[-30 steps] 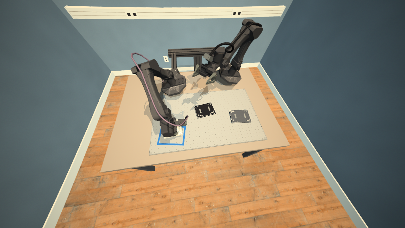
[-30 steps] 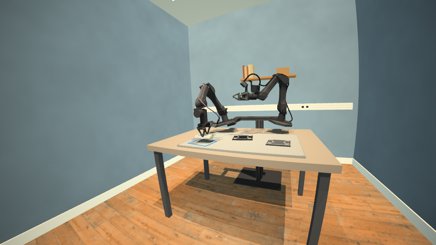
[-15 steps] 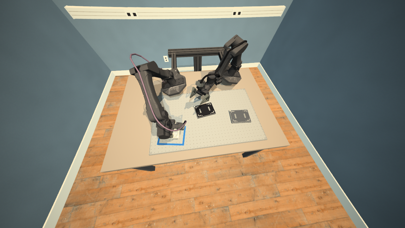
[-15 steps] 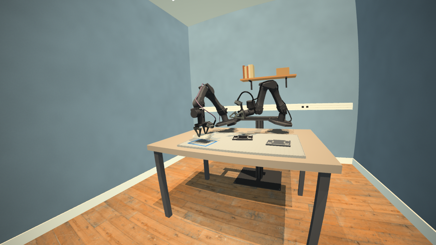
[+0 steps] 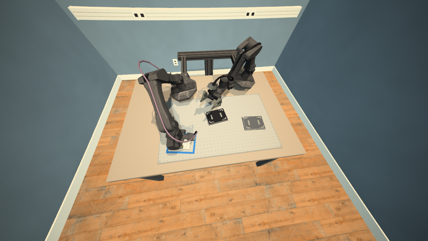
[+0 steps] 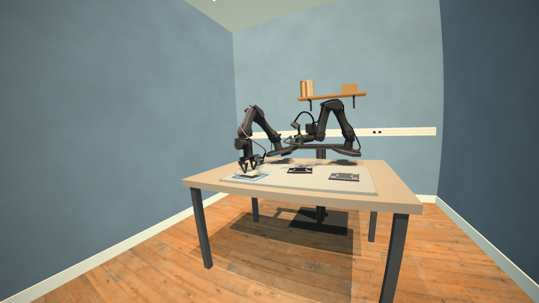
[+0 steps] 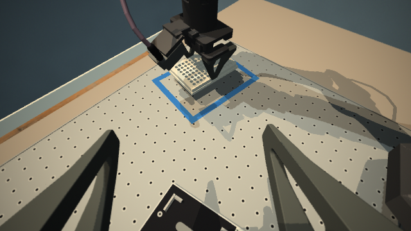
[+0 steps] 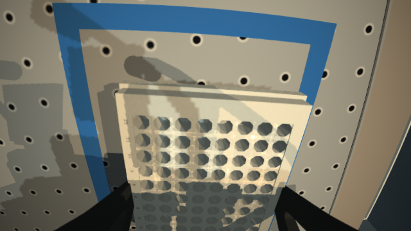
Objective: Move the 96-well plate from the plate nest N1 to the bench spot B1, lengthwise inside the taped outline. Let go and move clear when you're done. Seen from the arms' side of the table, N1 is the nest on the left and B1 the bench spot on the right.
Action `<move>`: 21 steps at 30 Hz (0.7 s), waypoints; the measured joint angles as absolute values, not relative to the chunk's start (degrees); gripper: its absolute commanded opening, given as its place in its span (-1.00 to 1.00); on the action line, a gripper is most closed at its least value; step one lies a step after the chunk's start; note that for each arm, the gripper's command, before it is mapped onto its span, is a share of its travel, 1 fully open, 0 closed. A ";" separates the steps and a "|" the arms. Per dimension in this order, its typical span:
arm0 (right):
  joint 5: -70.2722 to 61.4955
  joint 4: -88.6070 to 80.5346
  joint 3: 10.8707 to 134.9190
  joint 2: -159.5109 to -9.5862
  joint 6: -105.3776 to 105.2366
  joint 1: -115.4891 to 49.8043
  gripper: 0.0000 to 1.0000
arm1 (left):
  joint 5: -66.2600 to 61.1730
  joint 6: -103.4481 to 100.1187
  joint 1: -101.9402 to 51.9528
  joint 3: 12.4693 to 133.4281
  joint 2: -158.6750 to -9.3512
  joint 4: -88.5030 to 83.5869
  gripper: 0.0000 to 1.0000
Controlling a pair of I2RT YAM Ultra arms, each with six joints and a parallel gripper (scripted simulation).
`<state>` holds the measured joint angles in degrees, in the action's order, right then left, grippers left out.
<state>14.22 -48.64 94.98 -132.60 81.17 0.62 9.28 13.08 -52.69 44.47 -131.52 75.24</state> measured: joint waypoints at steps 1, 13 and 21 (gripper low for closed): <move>14.22 -48.51 94.83 -132.84 81.17 0.69 0.56 | 9.26 13.08 -52.69 44.47 -131.52 75.26 1.00; 14.17 -48.47 94.19 -133.03 81.17 0.69 0.56 | 9.23 13.08 -52.69 44.47 -131.52 75.31 1.00; 14.00 -46.76 92.66 -132.97 81.49 0.69 0.56 | 9.23 13.08 -52.69 44.47 -131.52 75.31 1.00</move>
<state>14.00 -46.76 92.66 -132.97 81.49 0.69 9.23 13.08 -52.69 44.47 -131.52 75.31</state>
